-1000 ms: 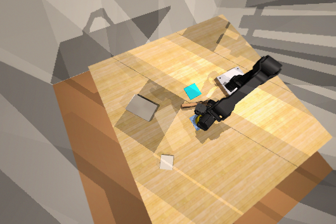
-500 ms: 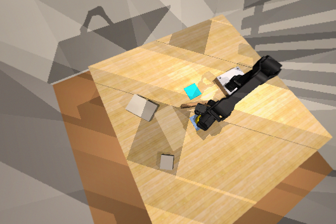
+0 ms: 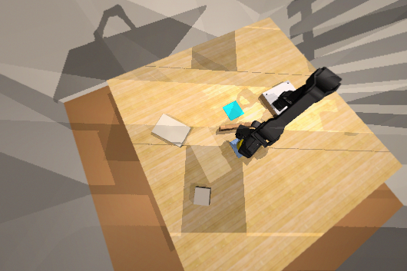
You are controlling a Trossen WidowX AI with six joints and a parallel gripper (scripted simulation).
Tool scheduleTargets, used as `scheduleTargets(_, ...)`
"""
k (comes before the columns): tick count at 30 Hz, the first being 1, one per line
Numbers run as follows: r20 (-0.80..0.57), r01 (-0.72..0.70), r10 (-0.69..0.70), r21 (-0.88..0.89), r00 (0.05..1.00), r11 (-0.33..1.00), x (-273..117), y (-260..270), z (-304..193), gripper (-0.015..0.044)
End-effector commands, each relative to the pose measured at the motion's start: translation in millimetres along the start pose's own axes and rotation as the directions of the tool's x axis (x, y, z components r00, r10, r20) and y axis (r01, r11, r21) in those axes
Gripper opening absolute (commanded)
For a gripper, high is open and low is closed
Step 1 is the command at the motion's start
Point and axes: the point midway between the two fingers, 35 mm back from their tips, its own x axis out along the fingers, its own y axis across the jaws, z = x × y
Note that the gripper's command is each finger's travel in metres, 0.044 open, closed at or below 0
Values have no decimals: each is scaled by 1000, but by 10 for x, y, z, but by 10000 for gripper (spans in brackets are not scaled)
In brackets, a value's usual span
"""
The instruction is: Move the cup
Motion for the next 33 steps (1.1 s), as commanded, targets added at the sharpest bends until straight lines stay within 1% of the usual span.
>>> scheduleTargets(1,0,-1,1,0,1000,1000,-55,10,2,0)
scheduleTargets(22,2,1,-1,3,1000,1000,-786,7,-6,0)
scheduleTargets(33,-1,5,-5,0,1000,1000,-763,-3,-14,0)
